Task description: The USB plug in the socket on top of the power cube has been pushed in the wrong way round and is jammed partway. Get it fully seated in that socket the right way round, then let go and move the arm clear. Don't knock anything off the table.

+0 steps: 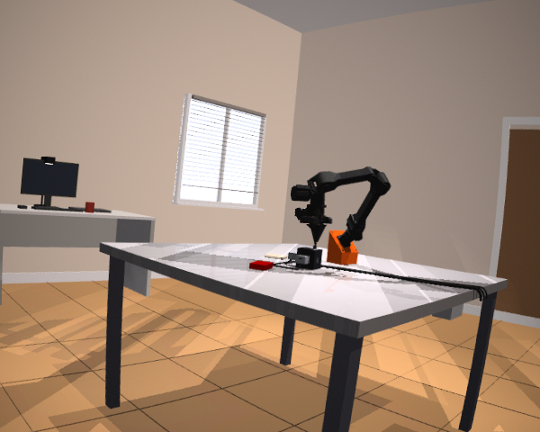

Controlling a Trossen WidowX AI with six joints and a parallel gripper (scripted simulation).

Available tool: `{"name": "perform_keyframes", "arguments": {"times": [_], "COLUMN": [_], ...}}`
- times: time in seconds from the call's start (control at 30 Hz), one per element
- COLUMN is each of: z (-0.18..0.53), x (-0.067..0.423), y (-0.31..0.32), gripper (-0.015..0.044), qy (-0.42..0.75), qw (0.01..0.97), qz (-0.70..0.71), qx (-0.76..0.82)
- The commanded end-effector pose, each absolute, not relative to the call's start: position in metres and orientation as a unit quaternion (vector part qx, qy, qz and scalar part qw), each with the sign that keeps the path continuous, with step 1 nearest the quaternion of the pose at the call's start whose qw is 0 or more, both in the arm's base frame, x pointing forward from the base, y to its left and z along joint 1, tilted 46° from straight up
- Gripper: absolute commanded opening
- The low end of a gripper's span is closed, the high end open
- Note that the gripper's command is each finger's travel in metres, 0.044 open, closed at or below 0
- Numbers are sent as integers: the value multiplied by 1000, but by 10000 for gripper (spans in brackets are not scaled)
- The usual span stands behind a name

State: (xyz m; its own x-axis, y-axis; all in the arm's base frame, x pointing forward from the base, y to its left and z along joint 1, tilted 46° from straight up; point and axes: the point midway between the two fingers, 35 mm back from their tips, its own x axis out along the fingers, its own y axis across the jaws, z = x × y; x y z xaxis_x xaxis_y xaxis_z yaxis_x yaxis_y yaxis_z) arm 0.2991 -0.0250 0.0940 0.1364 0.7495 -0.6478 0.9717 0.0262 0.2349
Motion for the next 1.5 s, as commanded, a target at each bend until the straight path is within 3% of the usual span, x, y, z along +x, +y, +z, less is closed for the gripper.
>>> {"name": "perform_keyframes", "arguments": {"times": [0.0, 0.67, 0.8, 1.47], "z": [94, 94, 94, 95], "x": [300, 300, 299, 299], "y": [-22, -22, -25, -26], "gripper": [0, 0, 95, 95], "qy": [637, 637, 635, 636], "qw": [331, 331, 331, 331], "qz": [-167, -167, -168, -168], "qx": [676, 676, 677, 677]}}
